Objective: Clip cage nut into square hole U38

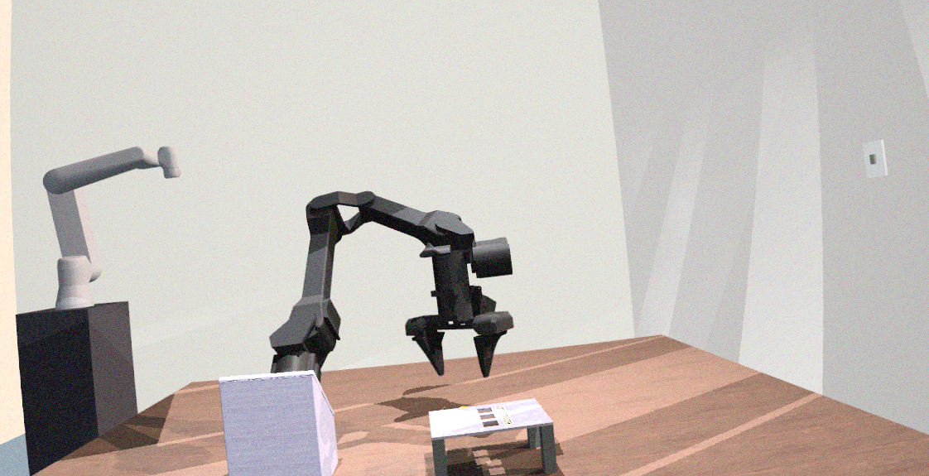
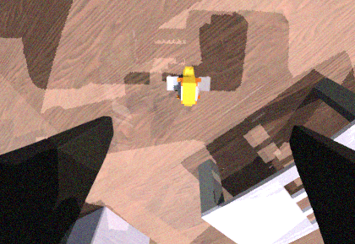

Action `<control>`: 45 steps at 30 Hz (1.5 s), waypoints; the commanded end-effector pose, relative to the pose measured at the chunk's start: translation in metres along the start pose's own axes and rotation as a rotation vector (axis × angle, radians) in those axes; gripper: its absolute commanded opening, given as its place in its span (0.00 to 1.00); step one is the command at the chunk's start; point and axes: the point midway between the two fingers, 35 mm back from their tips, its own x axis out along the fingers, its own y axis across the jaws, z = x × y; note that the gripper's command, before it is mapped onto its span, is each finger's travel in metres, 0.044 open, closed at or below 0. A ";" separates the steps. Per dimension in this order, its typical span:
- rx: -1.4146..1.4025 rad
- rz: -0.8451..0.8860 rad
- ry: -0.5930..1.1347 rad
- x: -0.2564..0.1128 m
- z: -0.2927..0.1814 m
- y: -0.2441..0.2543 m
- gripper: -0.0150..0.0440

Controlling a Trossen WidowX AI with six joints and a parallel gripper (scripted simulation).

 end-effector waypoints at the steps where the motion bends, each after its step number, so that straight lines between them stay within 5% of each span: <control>1: 0.001 0.056 -0.013 0.004 -0.003 0.004 1.00; 3: 0.001 0.056 -0.013 0.004 -0.003 0.004 1.00; 15: 0.001 0.056 -0.013 0.004 -0.003 0.004 0.47; 45: 0.001 0.057 -0.015 0.055 -0.002 0.007 0.46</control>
